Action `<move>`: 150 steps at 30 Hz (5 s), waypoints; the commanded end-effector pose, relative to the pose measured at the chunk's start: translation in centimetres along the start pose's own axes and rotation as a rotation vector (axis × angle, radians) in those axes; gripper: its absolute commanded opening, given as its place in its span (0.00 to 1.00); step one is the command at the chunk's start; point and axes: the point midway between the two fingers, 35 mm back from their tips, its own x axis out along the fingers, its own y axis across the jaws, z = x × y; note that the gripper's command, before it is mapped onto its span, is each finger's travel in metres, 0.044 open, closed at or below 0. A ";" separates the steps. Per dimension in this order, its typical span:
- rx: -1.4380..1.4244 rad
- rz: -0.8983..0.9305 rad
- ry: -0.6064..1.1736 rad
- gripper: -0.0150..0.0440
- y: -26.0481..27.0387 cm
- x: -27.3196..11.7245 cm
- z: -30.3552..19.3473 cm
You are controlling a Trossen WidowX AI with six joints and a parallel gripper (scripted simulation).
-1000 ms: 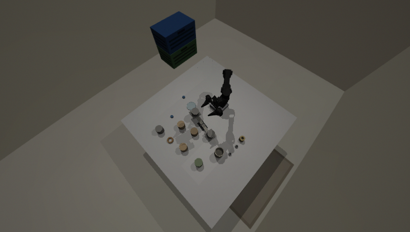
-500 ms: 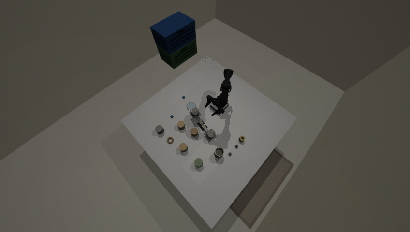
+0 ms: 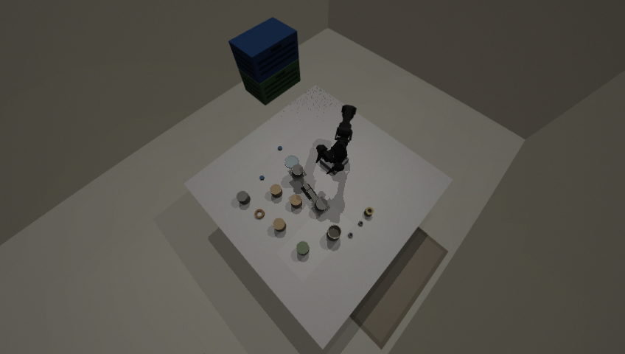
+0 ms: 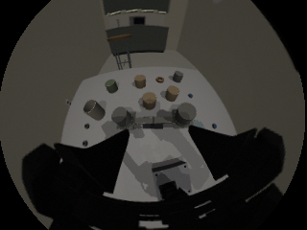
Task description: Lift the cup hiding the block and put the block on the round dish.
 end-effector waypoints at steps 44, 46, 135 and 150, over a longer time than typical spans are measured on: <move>-1.331 0.522 0.518 1.00 12.1 13.5 3.3; -1.379 0.566 0.529 1.00 12.6 14.4 3.0; -1.413 0.599 0.535 0.25 13.5 19.3 -0.4; -1.413 0.599 0.535 0.25 13.5 18.0 1.0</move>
